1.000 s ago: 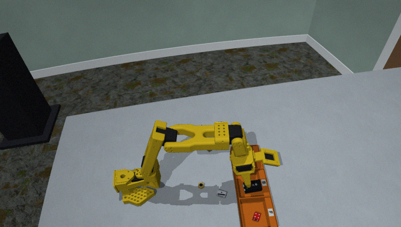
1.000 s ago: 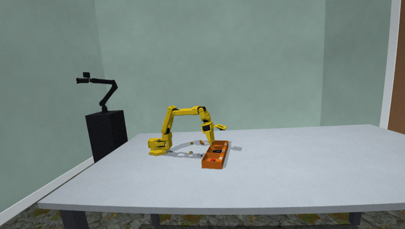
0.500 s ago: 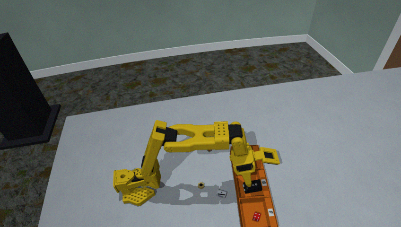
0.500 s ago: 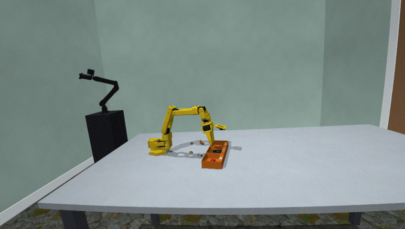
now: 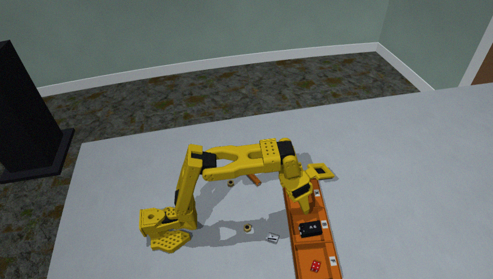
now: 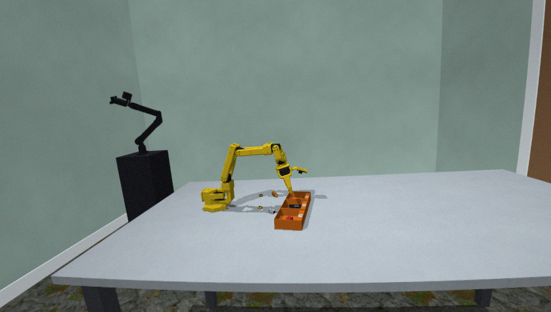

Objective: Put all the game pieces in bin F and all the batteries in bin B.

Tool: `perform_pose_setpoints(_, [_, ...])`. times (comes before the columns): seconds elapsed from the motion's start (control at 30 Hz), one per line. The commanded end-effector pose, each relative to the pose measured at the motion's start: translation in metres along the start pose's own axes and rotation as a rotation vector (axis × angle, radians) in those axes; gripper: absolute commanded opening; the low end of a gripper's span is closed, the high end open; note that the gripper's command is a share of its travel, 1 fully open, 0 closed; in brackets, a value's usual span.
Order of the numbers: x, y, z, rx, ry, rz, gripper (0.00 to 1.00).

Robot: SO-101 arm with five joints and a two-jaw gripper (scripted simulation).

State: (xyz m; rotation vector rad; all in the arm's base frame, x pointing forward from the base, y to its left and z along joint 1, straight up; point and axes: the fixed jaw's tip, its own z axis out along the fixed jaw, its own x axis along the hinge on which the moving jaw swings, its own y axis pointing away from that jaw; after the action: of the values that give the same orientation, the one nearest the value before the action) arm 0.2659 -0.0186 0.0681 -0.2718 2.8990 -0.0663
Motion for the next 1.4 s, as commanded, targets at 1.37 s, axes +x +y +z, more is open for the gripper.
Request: perform_pose_setpoints(1.37, [0.041,0.127,-0.022,-0.180,0.017,-1.716,0.22])
